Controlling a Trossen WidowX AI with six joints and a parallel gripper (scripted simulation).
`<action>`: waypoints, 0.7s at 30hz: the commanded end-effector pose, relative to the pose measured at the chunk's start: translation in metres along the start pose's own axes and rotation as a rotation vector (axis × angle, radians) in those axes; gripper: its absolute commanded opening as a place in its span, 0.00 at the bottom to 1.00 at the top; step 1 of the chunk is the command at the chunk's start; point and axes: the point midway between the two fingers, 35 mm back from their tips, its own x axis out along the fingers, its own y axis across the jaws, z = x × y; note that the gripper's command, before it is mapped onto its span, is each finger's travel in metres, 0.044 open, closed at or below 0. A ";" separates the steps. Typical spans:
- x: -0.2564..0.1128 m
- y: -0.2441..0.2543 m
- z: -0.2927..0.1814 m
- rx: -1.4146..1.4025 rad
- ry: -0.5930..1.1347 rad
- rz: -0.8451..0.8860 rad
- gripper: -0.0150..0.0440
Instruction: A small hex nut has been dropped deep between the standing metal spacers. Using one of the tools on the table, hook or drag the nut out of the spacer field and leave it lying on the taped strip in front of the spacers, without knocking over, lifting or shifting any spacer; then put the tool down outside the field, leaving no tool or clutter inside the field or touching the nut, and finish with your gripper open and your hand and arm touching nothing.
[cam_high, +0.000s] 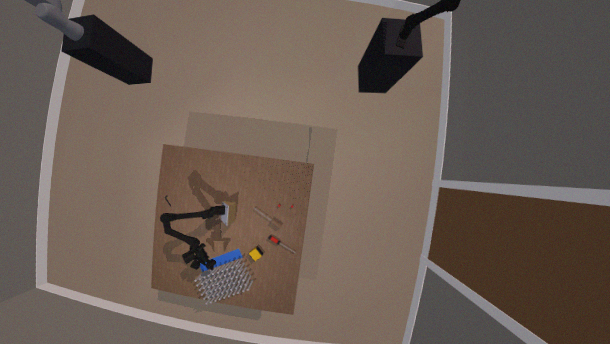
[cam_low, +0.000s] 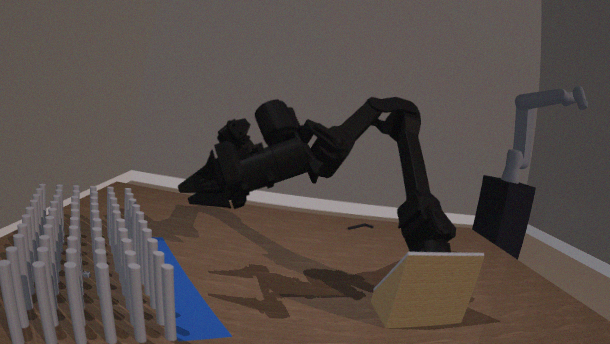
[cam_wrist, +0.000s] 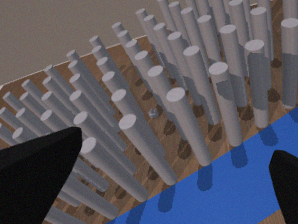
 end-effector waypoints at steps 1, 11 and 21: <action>-0.001 -0.001 0.001 0.006 -0.004 -0.005 1.00; -0.001 -0.001 0.001 0.006 -0.004 -0.005 1.00; 0.001 0.004 -0.001 -0.026 0.008 0.008 1.00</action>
